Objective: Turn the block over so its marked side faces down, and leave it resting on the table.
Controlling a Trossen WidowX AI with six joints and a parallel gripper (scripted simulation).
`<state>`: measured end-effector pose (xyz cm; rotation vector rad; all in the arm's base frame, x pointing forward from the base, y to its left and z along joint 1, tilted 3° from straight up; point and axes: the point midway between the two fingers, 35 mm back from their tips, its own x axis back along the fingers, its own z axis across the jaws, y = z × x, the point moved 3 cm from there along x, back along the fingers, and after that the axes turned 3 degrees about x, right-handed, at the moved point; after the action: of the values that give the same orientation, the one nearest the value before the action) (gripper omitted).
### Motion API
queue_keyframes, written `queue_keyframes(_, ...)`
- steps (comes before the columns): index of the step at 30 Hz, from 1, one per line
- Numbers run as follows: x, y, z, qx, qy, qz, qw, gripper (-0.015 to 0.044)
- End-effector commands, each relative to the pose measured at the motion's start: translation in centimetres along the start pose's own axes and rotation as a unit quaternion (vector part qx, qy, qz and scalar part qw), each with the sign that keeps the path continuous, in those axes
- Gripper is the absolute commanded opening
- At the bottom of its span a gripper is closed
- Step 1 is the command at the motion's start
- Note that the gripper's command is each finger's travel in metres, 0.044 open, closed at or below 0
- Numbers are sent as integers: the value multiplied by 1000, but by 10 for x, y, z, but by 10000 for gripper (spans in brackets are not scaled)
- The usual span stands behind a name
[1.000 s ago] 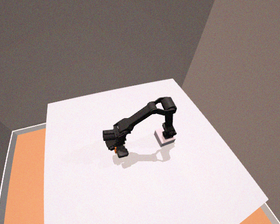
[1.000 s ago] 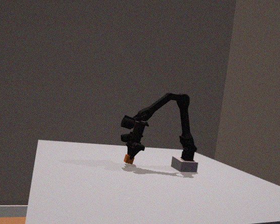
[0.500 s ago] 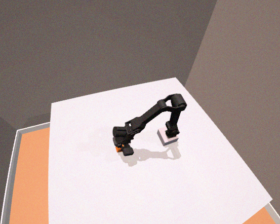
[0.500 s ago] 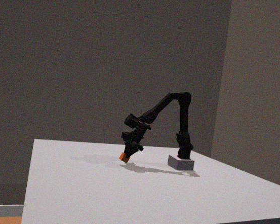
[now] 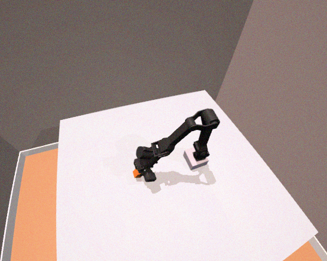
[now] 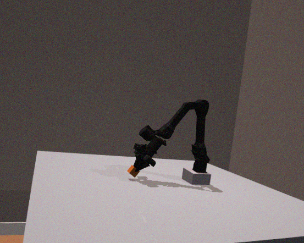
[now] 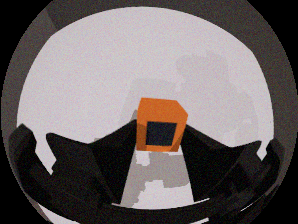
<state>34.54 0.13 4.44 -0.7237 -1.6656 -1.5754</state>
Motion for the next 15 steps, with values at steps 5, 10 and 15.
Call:
queue_keyframes(5, -18, -12, 0, -4, -1, -51, 999, 0)
queue_keyframes(10, -24, -17, 0, -4, -3, -86, 996, 0)
queue_keyframes(15, -27, -23, 1, -5, -5, -120, 993, 0)
